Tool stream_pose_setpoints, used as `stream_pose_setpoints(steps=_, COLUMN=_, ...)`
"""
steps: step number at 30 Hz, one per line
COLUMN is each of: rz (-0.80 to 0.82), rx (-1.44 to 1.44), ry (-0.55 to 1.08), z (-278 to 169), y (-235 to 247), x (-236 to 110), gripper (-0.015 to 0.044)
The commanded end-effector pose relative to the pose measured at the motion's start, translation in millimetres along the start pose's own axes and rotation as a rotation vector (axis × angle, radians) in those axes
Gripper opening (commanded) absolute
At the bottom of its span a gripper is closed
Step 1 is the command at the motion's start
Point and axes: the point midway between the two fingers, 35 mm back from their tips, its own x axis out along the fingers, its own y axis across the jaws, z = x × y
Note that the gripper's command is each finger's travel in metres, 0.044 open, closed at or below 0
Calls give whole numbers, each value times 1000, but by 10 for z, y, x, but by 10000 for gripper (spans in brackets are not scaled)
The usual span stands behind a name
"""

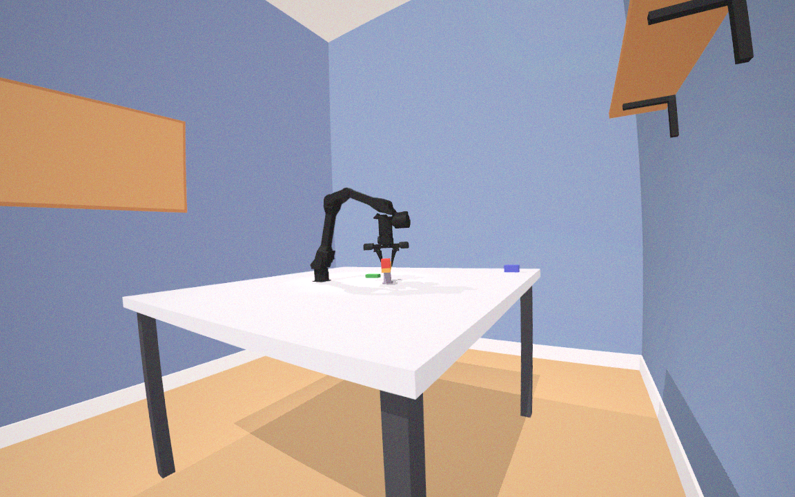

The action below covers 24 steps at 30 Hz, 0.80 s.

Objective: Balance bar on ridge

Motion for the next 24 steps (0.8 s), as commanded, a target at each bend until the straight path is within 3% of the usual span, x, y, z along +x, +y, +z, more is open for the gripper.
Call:
stream_pose_setpoints(steps=1, rz=1, rx=-5, ry=-1, z=3, y=0, x=22, gripper=0)
stream_pose_setpoints(steps=24, rz=1, rx=-5, ry=-1, z=6, y=2, x=42, gripper=0)
